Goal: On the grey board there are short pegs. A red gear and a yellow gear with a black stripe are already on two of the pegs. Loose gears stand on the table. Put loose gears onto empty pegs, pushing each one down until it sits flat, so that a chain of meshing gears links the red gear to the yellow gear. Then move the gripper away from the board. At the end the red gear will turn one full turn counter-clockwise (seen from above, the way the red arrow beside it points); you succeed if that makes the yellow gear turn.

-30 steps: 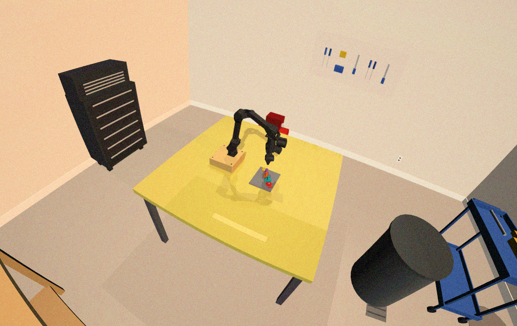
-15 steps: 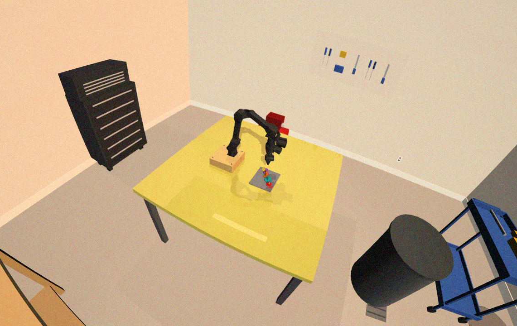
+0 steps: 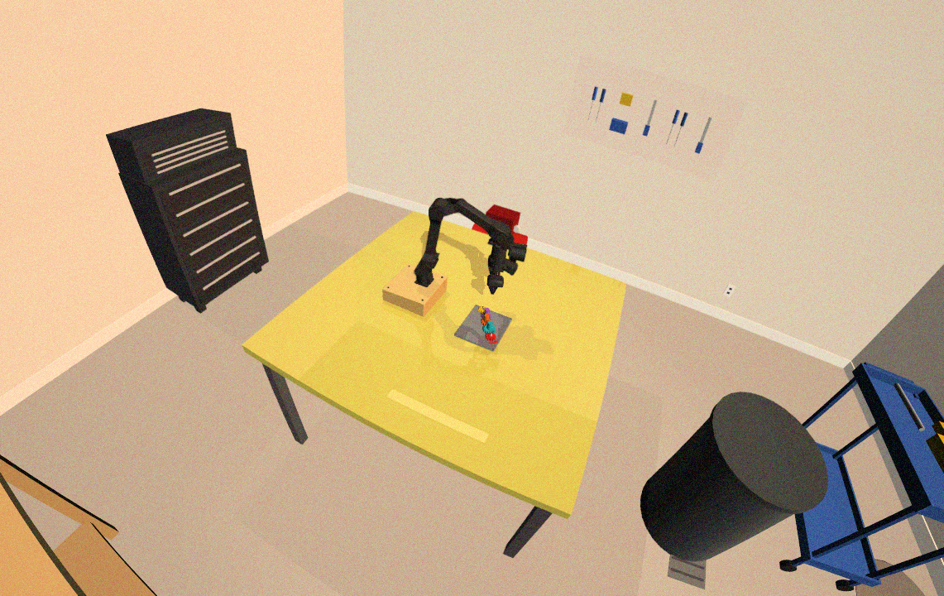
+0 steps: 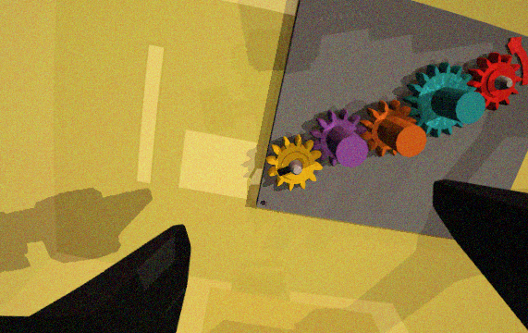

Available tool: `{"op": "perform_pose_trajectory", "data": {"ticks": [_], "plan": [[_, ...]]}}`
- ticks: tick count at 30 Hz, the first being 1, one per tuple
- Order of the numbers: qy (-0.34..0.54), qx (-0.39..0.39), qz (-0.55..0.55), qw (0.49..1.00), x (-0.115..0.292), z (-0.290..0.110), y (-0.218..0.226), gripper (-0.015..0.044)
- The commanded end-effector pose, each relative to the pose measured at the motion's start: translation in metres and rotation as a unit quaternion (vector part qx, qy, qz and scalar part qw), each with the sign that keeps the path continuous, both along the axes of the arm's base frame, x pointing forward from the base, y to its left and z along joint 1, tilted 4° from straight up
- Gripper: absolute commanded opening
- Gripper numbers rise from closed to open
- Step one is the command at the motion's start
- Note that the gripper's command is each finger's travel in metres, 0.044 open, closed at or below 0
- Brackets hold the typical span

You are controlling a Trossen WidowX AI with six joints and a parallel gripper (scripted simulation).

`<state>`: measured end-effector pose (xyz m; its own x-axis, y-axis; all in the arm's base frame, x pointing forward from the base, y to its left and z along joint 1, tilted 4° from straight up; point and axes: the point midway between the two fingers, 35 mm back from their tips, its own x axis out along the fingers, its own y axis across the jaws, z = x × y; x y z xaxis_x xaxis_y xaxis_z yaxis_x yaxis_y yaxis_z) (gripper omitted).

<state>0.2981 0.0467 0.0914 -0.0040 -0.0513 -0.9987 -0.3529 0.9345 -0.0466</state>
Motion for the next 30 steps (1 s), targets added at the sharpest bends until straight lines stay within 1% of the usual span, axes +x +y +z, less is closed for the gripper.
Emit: {"op": "perform_pose_trajectory", "data": {"ticks": [1,7,12,14,30], "plan": [[-0.006,0.001,0.005,1.0,-0.007,0.008,0.052,0.044],[0.001,0.01,0.003,1.0,-0.043,0.02,0.141,0.044],[0.007,0.013,0.001,1.0,-0.084,0.028,0.195,0.044],[0.008,0.013,0.001,1.0,-0.09,0.029,0.201,0.044],[0.008,0.013,0.001,1.0,-0.09,0.029,0.201,0.044]]}}
